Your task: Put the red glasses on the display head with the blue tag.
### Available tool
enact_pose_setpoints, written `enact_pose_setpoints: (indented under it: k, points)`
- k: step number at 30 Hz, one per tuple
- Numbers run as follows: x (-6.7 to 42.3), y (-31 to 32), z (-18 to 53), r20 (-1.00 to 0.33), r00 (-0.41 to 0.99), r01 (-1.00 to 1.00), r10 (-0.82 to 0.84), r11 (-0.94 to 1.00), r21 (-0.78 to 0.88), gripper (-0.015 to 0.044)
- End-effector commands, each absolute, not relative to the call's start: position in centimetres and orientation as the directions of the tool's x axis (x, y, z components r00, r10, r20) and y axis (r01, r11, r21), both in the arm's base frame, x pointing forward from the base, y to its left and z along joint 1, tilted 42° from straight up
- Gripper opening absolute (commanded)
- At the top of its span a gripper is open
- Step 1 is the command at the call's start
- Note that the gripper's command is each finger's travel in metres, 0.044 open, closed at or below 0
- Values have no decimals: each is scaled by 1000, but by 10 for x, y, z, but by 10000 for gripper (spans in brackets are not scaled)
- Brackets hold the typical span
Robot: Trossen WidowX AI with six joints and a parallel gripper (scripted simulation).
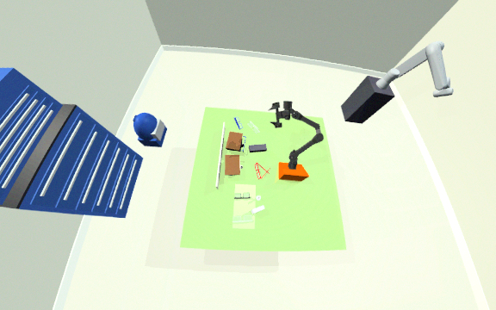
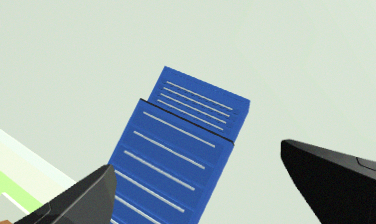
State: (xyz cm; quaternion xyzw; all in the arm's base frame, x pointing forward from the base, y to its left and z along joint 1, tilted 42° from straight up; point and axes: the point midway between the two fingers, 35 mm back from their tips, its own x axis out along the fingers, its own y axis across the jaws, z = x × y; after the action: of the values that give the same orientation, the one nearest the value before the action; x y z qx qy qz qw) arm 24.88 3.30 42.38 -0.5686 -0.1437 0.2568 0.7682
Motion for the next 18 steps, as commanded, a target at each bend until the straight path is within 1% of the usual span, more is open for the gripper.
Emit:
enact_pose_setpoints:
  k: [1,2,8,10,12,14,15,17,18]
  points:
    - [249,33,424,-71,827,-231,558,222,-947,426]
    - [249,33,424,-71,827,-231,558,222,-947,440]
    - [249,33,424,-71,827,-231,558,222,-947,440]
    - [258,31,416,-95,830,-293,549,284,-913,387]
    - [281,28,394,-170,834,-439,525,446,-780,335]
    - [304,27,365,-262,826,-547,499,599,-585,282]
    - [314,27,350,-312,817,-576,486,664,-477,256]
    - [325,28,332,-371,801,-589,469,731,-346,204]
    - [329,29,322,-401,791,-586,461,760,-282,200]
